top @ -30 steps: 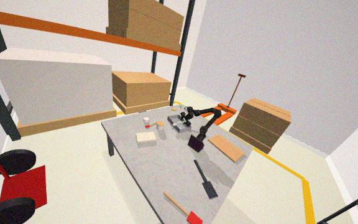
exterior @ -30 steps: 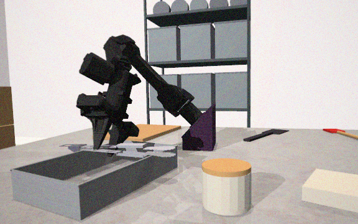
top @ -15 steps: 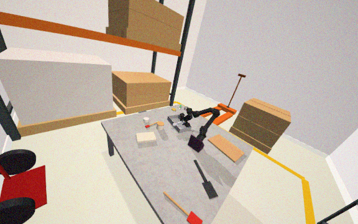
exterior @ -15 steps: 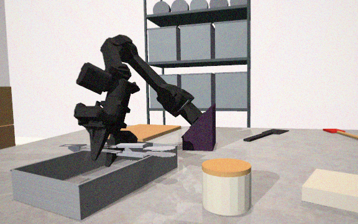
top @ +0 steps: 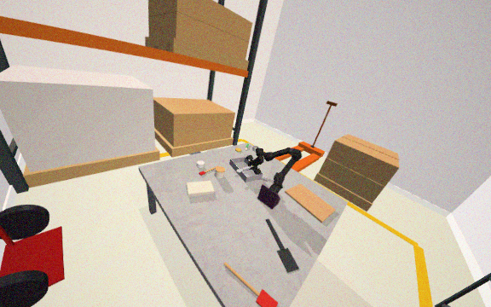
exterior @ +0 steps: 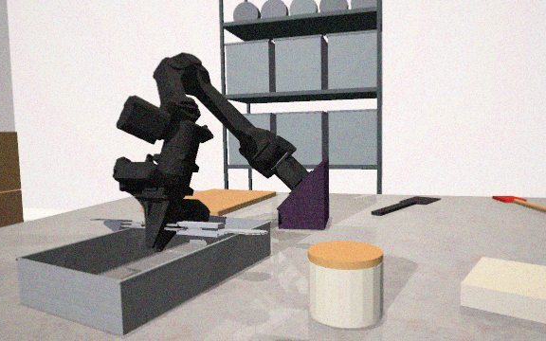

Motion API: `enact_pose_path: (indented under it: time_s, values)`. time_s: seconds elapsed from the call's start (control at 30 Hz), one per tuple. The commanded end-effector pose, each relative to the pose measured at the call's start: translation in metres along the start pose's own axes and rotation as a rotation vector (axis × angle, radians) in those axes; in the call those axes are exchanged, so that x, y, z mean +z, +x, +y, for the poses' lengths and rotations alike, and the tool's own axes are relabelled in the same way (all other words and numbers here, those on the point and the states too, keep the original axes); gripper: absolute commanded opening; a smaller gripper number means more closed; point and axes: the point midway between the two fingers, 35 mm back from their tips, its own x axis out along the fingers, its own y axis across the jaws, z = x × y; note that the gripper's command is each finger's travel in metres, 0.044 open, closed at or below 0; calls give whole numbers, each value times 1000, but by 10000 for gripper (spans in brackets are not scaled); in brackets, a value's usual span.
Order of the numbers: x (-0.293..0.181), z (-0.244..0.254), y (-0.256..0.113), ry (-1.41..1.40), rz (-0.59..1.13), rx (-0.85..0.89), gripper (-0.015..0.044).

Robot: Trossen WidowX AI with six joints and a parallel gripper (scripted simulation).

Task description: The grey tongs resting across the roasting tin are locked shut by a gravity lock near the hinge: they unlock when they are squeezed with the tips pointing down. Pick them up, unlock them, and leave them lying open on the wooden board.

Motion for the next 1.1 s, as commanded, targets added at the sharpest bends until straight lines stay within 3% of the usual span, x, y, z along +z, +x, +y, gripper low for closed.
enact_pose_path:
  time_s: [0.0, 0.23, 0.43, 1.07]
  values:
    - [0, 0, 0, 1, 0, 1, 16]
    - [-1, 10, -12, 2, 4, -1, -150]
    - [0, 39, -66, -2, 7, -1, -150]
    - [-4, 38, -63, 2, 30, -102, -150]
